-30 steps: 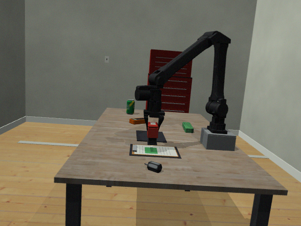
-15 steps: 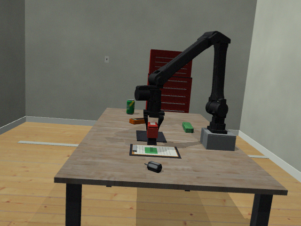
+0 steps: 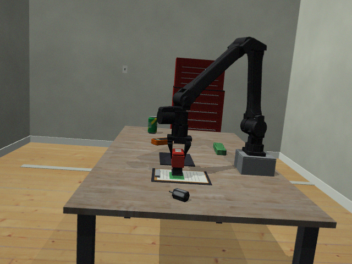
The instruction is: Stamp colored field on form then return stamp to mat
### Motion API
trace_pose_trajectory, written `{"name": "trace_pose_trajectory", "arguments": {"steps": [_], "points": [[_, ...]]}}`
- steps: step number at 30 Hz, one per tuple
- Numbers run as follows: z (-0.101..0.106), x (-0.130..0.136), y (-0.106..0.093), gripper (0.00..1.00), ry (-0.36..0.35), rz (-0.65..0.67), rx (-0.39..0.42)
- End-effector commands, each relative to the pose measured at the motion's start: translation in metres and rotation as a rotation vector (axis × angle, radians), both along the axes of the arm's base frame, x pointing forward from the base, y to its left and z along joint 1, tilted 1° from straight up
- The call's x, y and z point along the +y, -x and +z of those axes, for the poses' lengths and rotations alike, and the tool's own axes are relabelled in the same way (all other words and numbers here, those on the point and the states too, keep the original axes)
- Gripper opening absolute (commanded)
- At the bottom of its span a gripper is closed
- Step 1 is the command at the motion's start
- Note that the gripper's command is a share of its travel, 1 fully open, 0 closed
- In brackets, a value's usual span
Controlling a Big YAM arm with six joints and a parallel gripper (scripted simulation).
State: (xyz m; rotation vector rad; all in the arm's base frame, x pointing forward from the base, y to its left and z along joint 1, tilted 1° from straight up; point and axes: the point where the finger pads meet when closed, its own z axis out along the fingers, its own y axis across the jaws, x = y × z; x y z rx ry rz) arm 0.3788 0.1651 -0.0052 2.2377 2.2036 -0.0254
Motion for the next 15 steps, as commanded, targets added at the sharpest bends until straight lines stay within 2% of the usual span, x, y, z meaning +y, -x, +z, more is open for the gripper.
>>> {"name": "trace_pose_trajectory", "arguments": {"steps": [1,6,7,10,15], "points": [[-0.0134,-0.0019,-0.0018,0.33,0.000,0.007,0.003],[-0.0165,-0.0017,-0.0030,0.33,-0.001,0.006,0.001],[-0.0117,0.0002,-0.0075,0.33,-0.007,0.006,-0.014],[-0.0186,-0.0021,-0.0025,0.33,-0.001,0.006,0.001],[-0.0187,-0.0023,-0.0020,0.33,0.000,0.006,0.003]]}}
